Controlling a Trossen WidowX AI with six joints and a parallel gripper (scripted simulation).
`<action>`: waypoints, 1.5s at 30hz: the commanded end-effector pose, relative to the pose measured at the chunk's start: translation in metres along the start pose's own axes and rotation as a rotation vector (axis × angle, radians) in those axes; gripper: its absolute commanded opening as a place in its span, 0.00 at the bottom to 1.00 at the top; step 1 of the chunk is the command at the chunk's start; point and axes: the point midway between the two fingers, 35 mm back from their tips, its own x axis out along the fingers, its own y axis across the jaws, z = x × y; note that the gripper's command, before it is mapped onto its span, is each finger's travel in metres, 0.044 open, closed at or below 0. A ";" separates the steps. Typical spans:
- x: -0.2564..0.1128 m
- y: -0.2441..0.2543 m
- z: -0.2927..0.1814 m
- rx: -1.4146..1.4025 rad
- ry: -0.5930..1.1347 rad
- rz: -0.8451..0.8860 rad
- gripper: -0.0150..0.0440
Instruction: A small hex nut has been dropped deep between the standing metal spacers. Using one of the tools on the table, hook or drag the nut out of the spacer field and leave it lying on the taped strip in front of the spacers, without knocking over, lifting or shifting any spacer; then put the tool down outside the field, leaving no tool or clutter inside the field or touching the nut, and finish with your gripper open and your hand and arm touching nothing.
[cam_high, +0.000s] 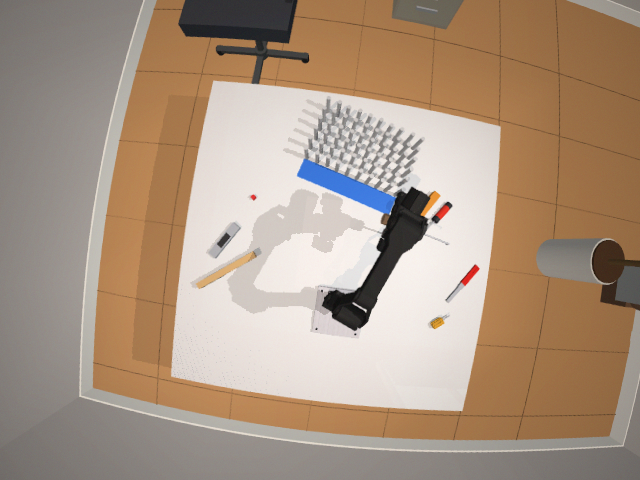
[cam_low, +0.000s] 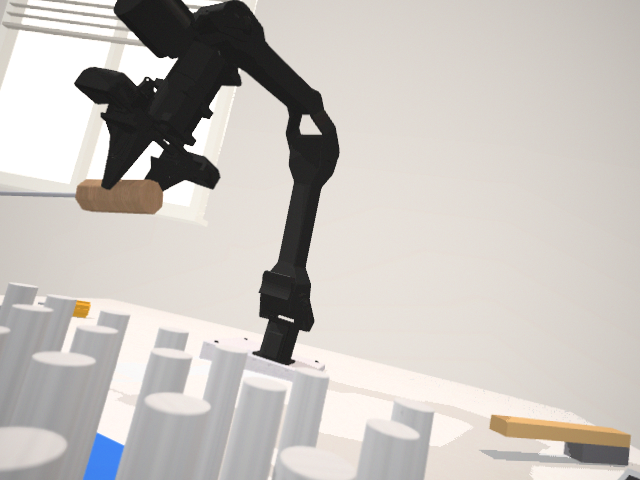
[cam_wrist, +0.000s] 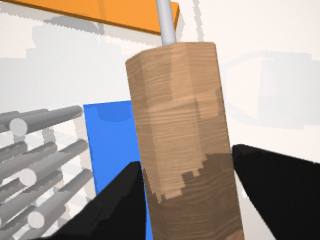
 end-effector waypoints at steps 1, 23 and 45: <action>-0.003 -0.001 -0.022 -0.134 0.028 0.027 0.25; -0.026 -0.028 -0.135 -0.829 0.175 0.204 0.25; -0.047 -0.083 -0.215 -1.421 0.303 0.394 0.25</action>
